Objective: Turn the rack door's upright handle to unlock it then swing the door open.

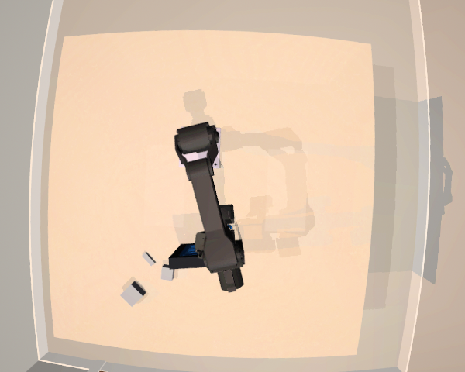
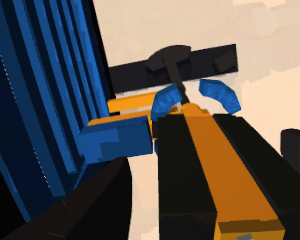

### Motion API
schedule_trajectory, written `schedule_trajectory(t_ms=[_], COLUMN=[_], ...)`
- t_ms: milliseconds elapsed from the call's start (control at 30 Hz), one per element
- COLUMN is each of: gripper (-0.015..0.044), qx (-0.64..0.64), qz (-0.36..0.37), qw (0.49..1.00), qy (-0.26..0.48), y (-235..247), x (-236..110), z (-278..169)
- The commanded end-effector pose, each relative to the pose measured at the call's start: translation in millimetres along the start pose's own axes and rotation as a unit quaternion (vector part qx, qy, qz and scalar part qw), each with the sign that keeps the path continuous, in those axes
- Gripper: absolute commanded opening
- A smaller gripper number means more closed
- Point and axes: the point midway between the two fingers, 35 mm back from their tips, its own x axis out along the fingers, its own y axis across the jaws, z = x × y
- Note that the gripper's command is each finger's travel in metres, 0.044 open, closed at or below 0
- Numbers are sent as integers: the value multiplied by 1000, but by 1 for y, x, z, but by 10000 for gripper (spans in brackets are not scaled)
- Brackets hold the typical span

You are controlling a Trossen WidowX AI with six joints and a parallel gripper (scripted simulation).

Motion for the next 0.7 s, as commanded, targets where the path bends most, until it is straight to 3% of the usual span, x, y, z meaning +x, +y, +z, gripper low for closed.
schedule_trajectory(t_ms=[0, 200, 433, 667], gripper=[297, 297, 113, 67], qx=[81, 85, 85, 85], qz=[-1, -1, -1, -1], qw=[997, 996, 996, 996], qy=[-2, -2, -2, -2], y=[0, 0, 0, 0], x=[1, 1, 1, 1], z=[1, 1, 1, 1])
